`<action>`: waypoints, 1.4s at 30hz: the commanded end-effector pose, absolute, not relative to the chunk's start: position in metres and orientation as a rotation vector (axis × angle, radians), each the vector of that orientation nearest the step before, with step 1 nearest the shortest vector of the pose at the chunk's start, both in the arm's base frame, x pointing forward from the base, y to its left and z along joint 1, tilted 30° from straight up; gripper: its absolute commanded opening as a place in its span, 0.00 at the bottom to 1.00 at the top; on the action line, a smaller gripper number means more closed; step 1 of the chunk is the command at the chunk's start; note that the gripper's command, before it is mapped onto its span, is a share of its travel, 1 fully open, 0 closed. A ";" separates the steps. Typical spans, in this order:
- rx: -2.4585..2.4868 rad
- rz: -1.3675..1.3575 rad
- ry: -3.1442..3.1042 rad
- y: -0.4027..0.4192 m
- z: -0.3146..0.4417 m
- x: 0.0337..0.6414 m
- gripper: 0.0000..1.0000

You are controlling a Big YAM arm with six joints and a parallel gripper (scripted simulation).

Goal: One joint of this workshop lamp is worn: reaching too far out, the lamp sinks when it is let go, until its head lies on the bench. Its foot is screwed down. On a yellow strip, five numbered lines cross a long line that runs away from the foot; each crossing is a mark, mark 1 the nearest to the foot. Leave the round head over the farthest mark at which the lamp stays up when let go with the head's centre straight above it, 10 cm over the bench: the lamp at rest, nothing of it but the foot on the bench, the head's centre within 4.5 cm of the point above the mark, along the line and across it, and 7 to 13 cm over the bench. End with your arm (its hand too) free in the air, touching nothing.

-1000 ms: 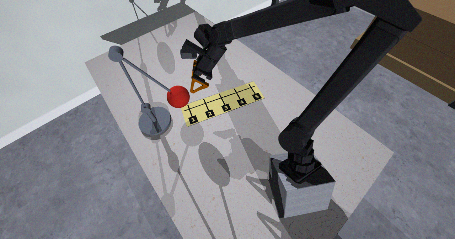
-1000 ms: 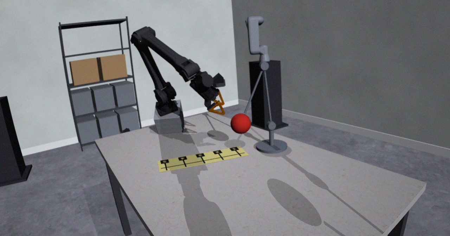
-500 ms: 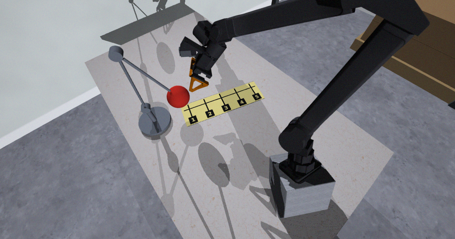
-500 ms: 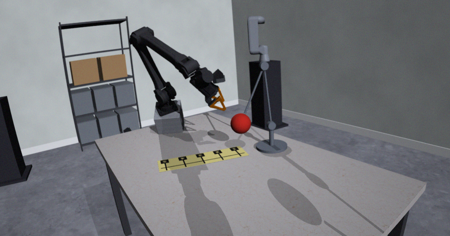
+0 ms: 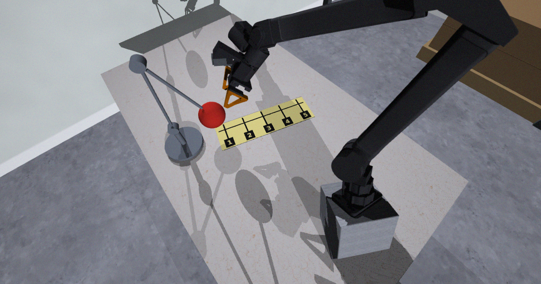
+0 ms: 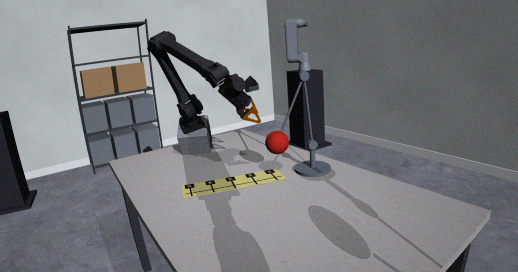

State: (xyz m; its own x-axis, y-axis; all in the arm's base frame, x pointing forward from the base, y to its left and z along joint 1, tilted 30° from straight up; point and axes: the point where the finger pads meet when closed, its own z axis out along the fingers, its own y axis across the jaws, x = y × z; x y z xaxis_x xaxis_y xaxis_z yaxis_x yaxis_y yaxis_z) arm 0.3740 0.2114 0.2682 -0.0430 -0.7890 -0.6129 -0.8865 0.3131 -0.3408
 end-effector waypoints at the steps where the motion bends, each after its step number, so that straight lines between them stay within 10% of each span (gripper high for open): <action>1: -1.499 0.130 1.729 0.222 0.315 0.373 1.00; 42: -1.533 0.097 1.619 0.233 0.350 0.366 1.00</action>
State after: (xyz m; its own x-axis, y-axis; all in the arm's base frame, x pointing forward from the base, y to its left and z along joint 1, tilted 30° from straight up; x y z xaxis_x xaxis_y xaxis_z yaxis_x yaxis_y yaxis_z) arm 0.3677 0.2251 0.3059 0.0764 -0.7886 -0.6101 -0.8703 0.2458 -0.4267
